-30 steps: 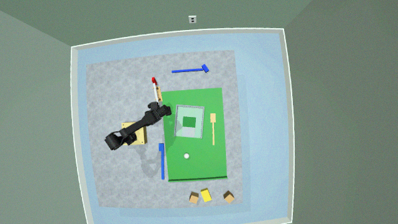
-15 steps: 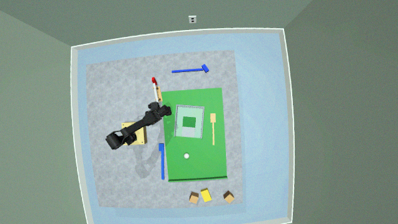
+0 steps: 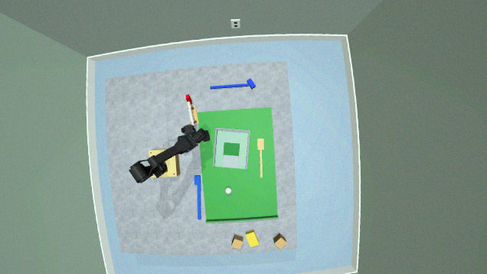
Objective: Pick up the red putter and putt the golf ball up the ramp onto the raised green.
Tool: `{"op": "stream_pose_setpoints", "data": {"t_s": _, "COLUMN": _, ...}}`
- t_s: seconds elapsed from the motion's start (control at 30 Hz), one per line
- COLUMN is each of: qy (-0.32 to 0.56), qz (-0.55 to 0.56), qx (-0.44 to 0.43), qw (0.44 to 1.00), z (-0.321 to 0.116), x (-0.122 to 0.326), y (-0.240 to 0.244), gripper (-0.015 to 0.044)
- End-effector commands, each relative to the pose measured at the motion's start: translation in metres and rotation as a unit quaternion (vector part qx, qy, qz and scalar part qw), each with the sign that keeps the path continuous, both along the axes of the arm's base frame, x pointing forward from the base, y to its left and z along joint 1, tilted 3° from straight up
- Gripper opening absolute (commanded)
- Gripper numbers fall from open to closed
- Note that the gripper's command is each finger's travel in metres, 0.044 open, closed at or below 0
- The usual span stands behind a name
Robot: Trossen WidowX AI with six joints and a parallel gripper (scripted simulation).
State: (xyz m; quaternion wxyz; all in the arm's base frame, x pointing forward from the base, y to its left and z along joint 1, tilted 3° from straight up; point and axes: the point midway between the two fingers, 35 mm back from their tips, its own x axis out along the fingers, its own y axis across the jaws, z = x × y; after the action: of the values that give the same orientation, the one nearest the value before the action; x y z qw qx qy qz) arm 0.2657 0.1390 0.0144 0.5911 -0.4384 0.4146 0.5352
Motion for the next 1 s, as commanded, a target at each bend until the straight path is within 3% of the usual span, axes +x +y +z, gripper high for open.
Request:
{"op": "stream_pose_setpoints", "data": {"t_s": 0.0, "qy": -0.001, "qz": 0.000, "qx": 0.000, "qw": 1.000, "z": 0.003, "x": 0.001, "y": 0.000, "gripper": 0.0000}}
{"op": "stream_pose_setpoints", "data": {"t_s": 0.53, "qy": 0.000, "qz": 0.000, "qx": 0.000, "qw": 1.000, "z": 0.099, "x": -0.006, "y": -0.001, "gripper": 0.0000}}
{"op": "stream_pose_setpoints", "data": {"t_s": 0.97, "qy": 0.011, "qz": -0.087, "qx": -0.013, "qw": 0.996, "z": 0.093, "x": 0.009, "y": -0.039, "gripper": 0.0000}}
